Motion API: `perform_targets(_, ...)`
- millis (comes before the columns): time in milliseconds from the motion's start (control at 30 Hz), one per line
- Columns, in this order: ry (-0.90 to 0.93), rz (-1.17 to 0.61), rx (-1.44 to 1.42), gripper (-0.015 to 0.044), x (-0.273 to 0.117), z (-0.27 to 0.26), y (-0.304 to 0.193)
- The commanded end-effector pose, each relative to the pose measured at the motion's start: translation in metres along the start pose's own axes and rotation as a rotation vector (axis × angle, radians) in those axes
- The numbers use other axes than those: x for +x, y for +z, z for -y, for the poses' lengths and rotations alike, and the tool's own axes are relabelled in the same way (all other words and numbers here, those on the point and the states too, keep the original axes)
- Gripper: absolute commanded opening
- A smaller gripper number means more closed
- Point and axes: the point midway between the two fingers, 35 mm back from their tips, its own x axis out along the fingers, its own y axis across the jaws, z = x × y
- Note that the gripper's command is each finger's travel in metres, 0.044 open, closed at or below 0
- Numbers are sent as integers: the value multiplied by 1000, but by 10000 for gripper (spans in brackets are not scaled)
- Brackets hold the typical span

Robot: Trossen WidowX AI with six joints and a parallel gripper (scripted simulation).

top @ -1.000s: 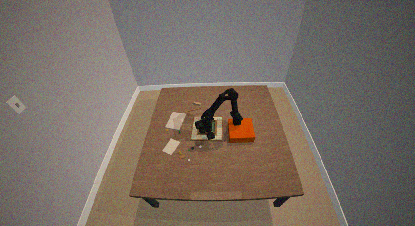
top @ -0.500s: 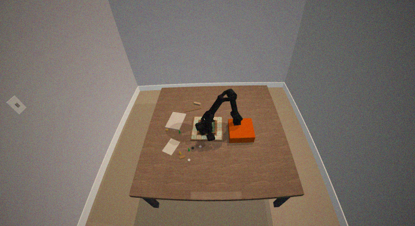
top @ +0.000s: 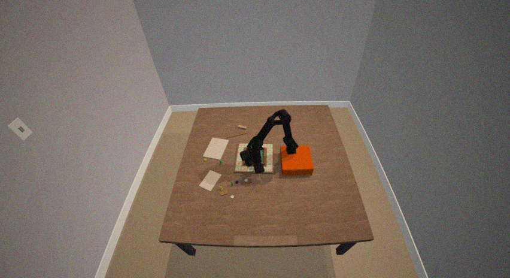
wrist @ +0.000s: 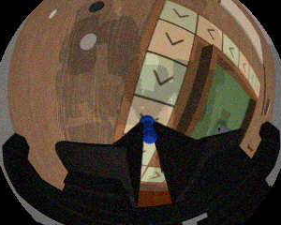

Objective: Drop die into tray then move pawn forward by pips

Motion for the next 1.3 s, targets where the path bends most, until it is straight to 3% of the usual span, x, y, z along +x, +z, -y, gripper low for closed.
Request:
perform_targets(0,-4,4,3,0,-15,0,4)
perform_targets(567,-4,4,3,0,-125,1,3)
perform_targets(1267,-2,1,3,0,-89,-17,-36)
